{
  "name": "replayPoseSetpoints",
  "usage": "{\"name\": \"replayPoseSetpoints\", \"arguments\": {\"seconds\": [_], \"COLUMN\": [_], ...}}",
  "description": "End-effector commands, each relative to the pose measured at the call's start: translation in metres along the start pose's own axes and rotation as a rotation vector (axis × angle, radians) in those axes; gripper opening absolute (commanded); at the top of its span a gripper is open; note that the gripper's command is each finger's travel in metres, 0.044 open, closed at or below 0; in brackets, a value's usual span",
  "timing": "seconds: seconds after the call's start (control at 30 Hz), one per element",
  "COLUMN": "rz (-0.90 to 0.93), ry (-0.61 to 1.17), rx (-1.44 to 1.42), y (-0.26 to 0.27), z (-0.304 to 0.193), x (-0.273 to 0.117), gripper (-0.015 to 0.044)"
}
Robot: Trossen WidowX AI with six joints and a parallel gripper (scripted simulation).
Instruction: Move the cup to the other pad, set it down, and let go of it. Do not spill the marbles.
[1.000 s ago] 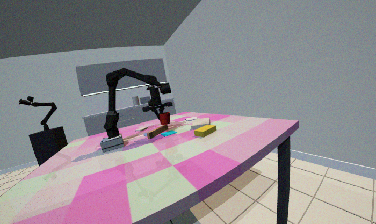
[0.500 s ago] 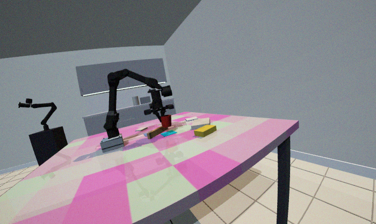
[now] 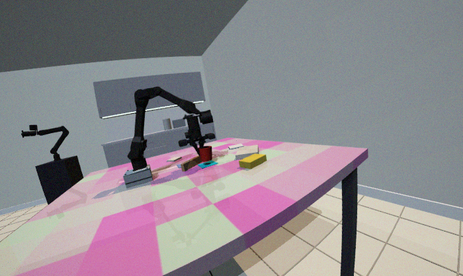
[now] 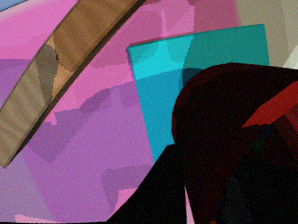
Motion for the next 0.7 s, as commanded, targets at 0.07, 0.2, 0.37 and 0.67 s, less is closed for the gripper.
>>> {"name": "replayPoseSetpoints", "arguments": {"seconds": [0.07,0.2,0.37,0.67], "rz": [0.011,0.011,0.004,0.004], "ry": [0.002,0.002,-0.001,-0.001], "rx": [-0.003,-0.003,0.000,0.000], "y": [0.0024,0.0029,0.0015,0.0015], "z": [-0.0001,-0.0001,-0.0001,-0.0001], "x": [0.0122,0.0176,0.0151,0.0151], "gripper": [0.0000,0.0000,0.0000,0.0000]}}
Point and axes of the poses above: the point midway between the two fingers, 35 mm back from their tips, its own x axis out along the fingers, its own y axis across the jaws, z = x × y, the point moved 6 cm from there along -x, back along the fingers, and after that the axes turned 3 degrees about -x, right-handed, at the moved point
